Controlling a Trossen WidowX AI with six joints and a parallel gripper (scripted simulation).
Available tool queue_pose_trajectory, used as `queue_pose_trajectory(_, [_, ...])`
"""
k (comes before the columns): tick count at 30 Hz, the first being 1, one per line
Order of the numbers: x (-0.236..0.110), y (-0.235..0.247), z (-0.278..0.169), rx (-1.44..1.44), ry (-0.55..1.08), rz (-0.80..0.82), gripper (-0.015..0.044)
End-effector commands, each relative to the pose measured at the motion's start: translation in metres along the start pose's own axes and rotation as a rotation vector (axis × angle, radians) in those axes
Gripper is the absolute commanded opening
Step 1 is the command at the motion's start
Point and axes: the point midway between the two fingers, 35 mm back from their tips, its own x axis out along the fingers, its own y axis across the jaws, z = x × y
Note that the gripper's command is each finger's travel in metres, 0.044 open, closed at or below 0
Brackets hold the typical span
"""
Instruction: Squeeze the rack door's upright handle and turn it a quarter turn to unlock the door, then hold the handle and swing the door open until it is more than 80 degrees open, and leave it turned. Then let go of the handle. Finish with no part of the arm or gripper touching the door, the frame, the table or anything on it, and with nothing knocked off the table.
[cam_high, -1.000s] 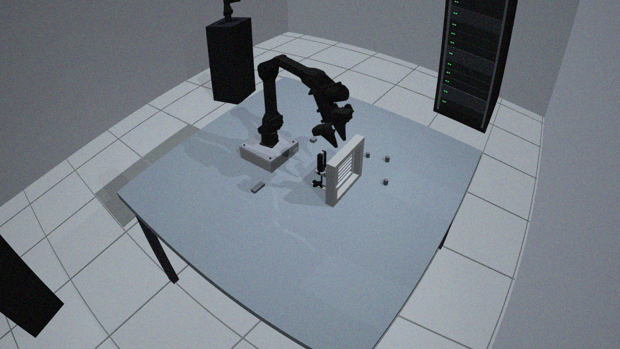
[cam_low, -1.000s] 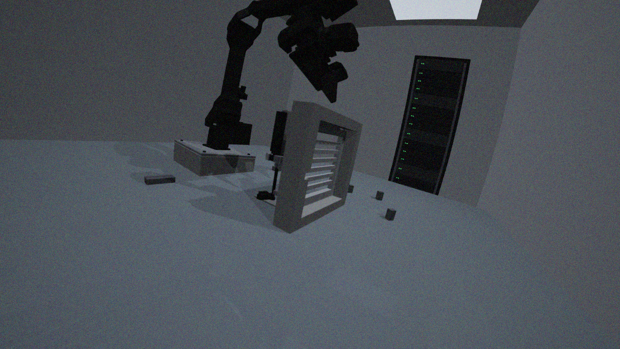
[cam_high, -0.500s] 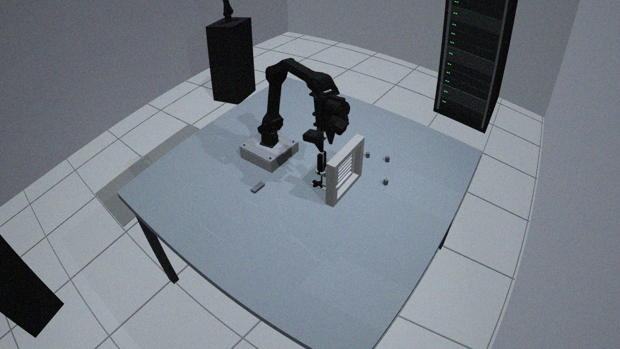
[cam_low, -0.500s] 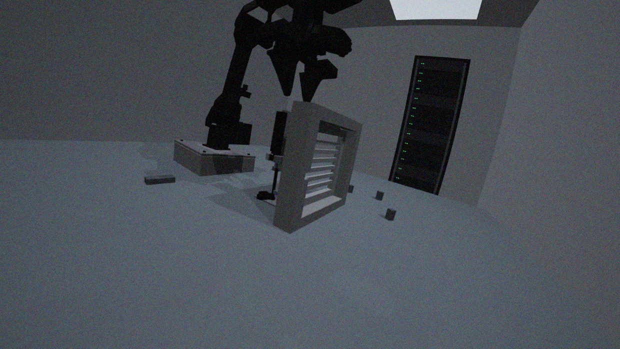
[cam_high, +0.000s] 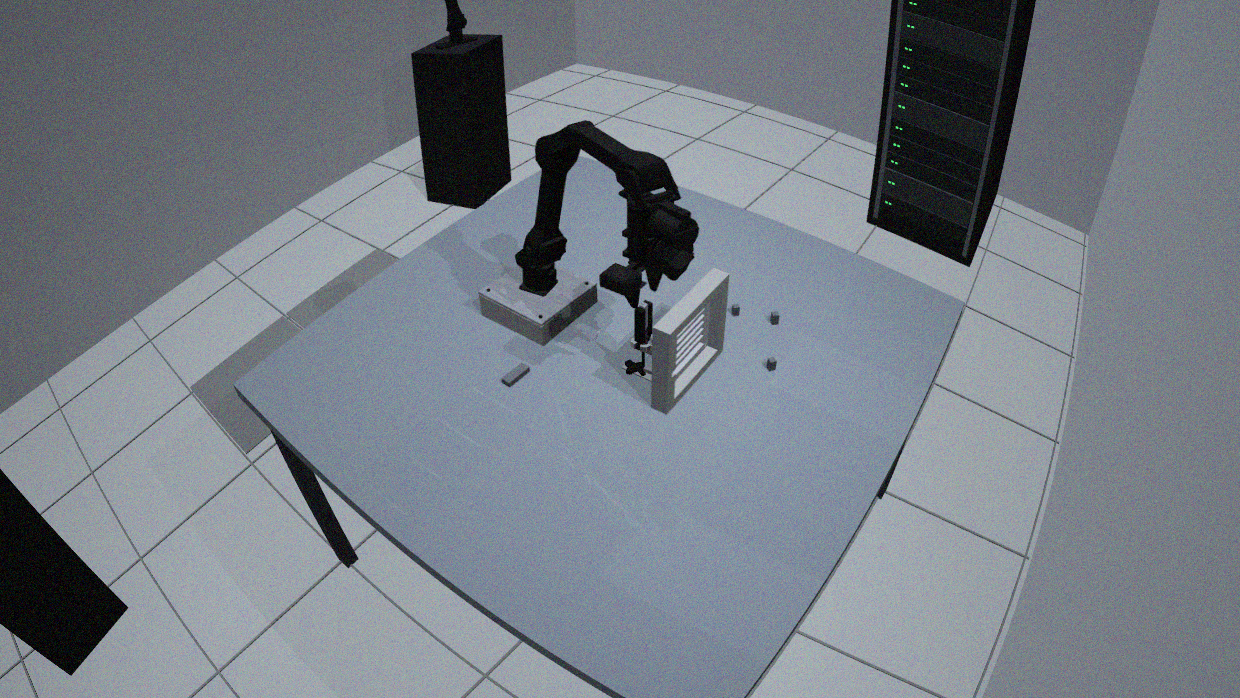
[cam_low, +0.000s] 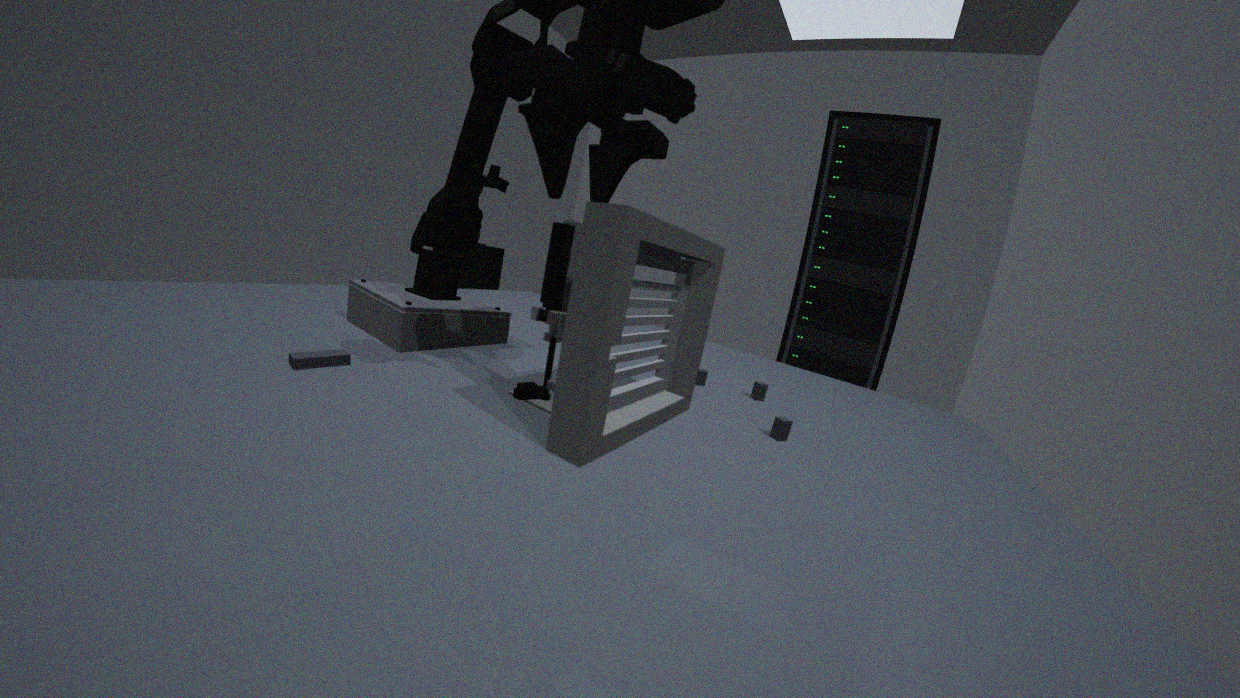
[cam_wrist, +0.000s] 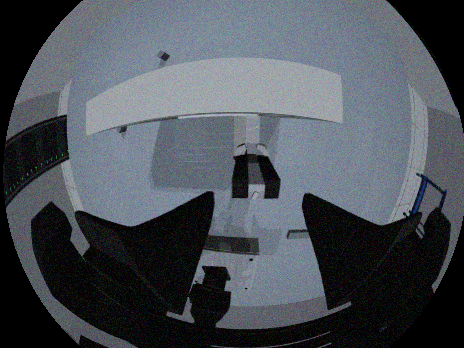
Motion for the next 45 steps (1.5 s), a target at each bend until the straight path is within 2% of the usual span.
queue_pose_trajectory(1, [0.007,0.001,0.000,-0.003,0.005,0.006,0.0288])
queue_pose_trajectory(37, [0.063,0.001,-0.002,-0.003,0.005,0.006,0.0288])
queue_pose_trajectory(44, [0.063,0.001,-0.002,-0.003,0.005,0.006,0.0104])
queue_pose_trajectory(45, [0.063,0.001,-0.002,-0.003,0.005,0.006,0.0097])
